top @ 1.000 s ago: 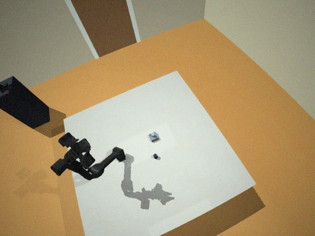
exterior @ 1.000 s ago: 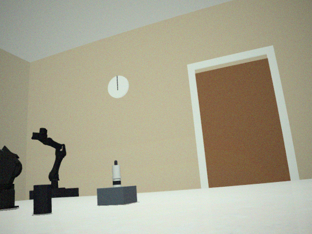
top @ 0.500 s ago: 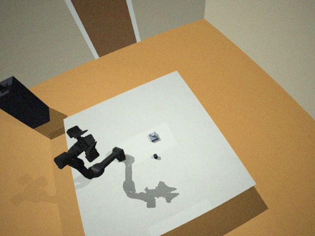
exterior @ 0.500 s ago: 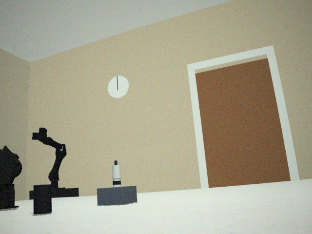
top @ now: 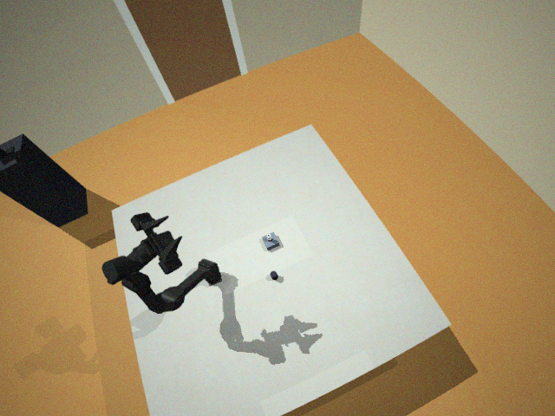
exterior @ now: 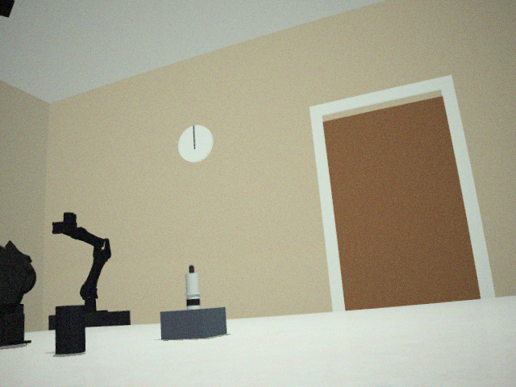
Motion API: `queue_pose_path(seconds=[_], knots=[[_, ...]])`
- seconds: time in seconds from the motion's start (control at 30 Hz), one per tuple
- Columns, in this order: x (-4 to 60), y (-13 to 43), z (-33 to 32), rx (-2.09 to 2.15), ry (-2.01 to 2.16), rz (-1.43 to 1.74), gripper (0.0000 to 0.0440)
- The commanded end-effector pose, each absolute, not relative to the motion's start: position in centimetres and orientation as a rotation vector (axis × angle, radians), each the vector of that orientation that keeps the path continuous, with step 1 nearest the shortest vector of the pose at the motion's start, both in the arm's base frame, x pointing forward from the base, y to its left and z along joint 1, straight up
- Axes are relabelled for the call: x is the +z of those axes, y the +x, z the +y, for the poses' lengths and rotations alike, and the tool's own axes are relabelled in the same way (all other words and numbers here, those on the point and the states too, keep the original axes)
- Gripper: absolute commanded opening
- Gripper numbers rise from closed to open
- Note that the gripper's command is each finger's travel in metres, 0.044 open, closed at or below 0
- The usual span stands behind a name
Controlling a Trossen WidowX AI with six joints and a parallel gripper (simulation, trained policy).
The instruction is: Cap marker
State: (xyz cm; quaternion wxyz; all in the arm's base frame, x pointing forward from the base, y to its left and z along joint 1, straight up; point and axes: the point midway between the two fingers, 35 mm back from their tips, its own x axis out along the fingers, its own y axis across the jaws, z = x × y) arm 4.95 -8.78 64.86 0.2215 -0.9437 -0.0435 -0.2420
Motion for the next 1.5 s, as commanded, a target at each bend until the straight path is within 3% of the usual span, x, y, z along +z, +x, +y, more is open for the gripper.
queue_pose_path(seconds=[0.0, 1.47], knots=[[64.4, 5.8, -7.8, -0.628, -2.647, -0.137, 0.0313], [56.8, 13.0, 1.0, -0.115, -3.065, -0.281, 0.0323]])
